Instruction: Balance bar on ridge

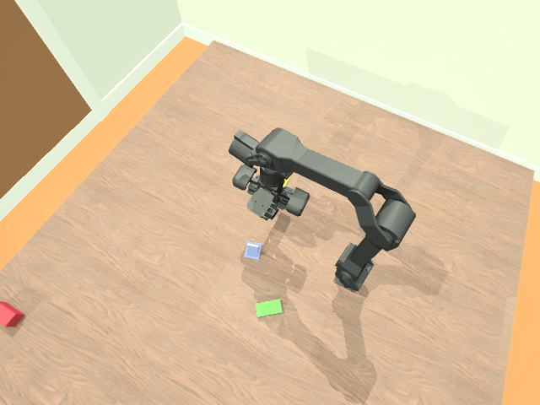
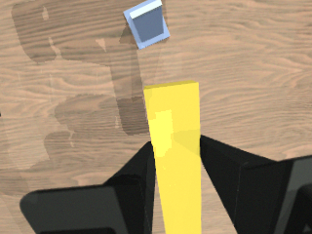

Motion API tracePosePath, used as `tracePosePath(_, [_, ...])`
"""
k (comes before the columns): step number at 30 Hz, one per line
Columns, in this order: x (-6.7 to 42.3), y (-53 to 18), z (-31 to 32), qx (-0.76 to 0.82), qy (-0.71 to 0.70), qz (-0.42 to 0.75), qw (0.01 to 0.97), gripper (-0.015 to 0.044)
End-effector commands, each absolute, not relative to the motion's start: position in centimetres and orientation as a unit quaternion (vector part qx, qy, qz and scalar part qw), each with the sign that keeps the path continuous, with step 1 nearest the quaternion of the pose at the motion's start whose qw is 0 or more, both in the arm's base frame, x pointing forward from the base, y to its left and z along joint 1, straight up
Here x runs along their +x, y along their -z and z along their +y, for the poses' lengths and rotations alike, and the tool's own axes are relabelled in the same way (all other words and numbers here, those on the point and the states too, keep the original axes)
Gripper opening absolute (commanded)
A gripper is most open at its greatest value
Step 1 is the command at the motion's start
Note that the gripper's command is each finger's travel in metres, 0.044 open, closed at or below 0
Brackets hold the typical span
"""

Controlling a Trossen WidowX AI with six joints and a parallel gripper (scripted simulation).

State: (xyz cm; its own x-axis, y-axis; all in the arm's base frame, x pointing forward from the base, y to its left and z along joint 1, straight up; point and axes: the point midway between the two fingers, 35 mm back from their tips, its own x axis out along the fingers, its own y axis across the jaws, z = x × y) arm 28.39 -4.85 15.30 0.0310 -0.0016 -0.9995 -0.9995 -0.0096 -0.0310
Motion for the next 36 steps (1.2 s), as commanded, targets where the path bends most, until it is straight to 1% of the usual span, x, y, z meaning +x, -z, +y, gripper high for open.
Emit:
tracePosePath(1, [28.6,-15.4,-3.4,-0.517,-0.5,0.485,0.498,0.0])
tracePosePath(15, [28.7,-15.4,2.1,-0.543,-0.528,0.455,0.47,0.0])
tracePosePath(28, [27.5,-15.5,7.2,-0.565,-0.552,0.425,0.442,0.0])
tracePosePath(36, [26.8,-15.4,8.8,-0.572,-0.56,0.416,0.433,0.0])
